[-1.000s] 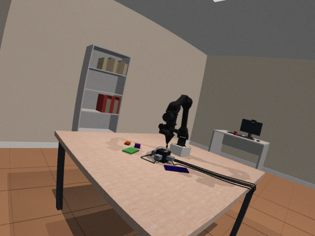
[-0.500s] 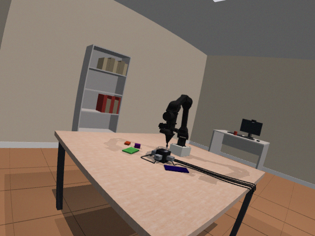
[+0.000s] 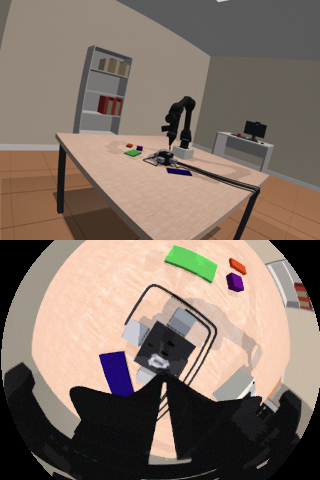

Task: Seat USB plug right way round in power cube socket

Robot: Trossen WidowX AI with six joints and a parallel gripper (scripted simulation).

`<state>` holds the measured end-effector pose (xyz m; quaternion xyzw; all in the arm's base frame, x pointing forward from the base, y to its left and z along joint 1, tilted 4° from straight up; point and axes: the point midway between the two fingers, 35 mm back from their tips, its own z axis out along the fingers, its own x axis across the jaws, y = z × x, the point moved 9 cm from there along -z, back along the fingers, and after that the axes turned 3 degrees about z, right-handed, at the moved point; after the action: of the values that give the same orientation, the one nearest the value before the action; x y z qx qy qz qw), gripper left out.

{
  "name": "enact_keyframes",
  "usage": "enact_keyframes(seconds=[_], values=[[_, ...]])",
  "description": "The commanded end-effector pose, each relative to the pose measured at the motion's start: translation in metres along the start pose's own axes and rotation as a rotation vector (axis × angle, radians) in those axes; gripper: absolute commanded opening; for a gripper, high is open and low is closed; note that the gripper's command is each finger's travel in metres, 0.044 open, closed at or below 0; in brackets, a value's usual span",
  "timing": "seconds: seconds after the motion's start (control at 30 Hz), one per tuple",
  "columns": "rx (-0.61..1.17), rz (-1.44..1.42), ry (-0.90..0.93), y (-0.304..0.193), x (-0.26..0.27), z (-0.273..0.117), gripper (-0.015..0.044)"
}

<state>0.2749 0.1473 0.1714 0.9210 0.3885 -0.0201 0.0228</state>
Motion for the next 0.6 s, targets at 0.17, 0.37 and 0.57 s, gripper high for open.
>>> enact_keyframes(seconds=[0.17, 0.37, 0.57], values=[[0.0, -0.247, 0.0, 0.0, 0.0, 0.0001, 0.0], [0.0, -0.404, 0.0, 0.0, 0.0, 0.0001, 0.0], [0.0, -0.561, 0.0, 0.0, 0.0, 0.0001, 0.0]])
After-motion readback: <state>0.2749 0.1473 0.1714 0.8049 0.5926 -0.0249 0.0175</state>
